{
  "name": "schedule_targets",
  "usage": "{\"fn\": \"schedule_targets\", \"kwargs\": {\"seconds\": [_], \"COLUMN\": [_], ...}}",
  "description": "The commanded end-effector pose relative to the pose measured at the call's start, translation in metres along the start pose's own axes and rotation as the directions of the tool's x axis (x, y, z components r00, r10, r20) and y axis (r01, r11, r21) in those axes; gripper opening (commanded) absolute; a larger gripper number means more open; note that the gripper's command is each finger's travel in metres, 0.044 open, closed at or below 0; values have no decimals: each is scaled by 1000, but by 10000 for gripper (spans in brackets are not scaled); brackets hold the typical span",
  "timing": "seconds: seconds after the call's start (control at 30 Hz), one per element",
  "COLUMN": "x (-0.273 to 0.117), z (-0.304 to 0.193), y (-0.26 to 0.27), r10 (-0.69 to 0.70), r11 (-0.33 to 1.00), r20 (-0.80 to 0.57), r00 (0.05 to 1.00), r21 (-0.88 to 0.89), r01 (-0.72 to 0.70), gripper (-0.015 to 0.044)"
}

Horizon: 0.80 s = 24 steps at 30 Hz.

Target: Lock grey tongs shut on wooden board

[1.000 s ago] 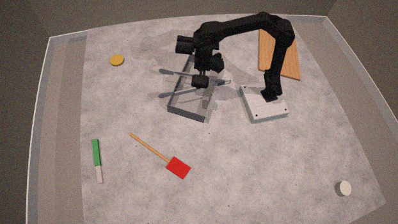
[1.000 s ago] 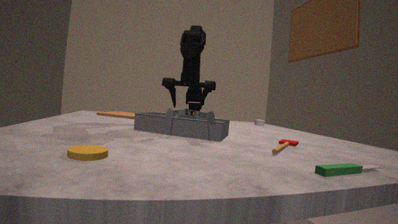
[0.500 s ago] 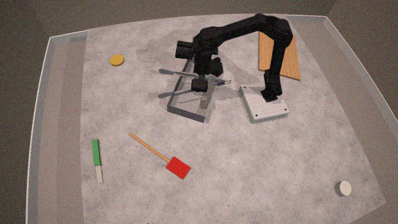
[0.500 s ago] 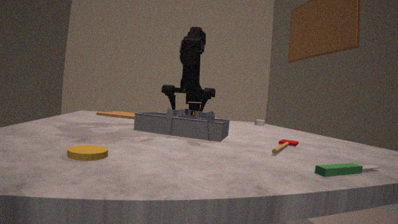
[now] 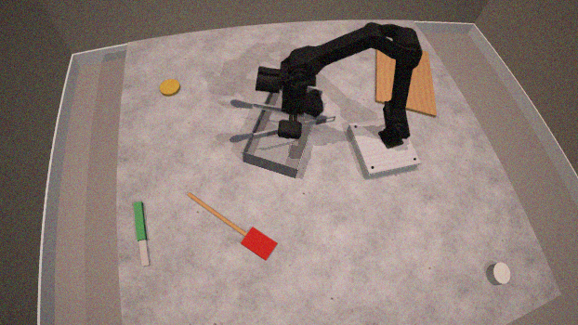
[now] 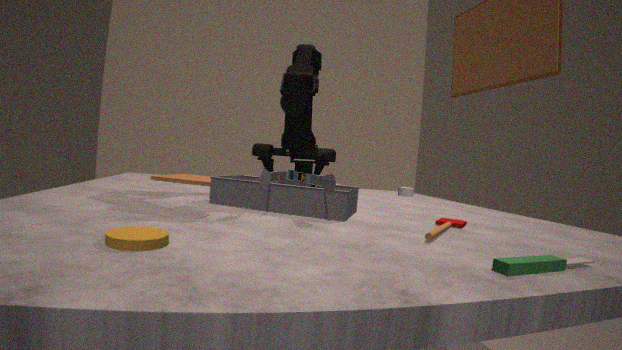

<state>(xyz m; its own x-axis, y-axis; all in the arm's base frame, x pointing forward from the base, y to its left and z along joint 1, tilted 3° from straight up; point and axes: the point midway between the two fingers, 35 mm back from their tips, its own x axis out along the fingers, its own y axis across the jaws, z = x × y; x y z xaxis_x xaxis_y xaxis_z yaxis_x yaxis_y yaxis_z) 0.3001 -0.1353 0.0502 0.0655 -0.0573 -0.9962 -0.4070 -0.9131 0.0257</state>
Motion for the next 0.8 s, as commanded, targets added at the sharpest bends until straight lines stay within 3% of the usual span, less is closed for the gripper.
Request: {"fn": "schedule_targets", "kwargs": {"seconds": [0.0,0.13,0.77], "x": [9,11,7], "z": [3,3,2], "y": [0,0,0], "r10": [-3,-3,0], "r11": [1000,1000,1000], "r20": [2,2,2], "r00": [1000,1000,1000], "r21": [-5,-5,0], "r01": [3,3,0], "gripper": [440,440,313]}}
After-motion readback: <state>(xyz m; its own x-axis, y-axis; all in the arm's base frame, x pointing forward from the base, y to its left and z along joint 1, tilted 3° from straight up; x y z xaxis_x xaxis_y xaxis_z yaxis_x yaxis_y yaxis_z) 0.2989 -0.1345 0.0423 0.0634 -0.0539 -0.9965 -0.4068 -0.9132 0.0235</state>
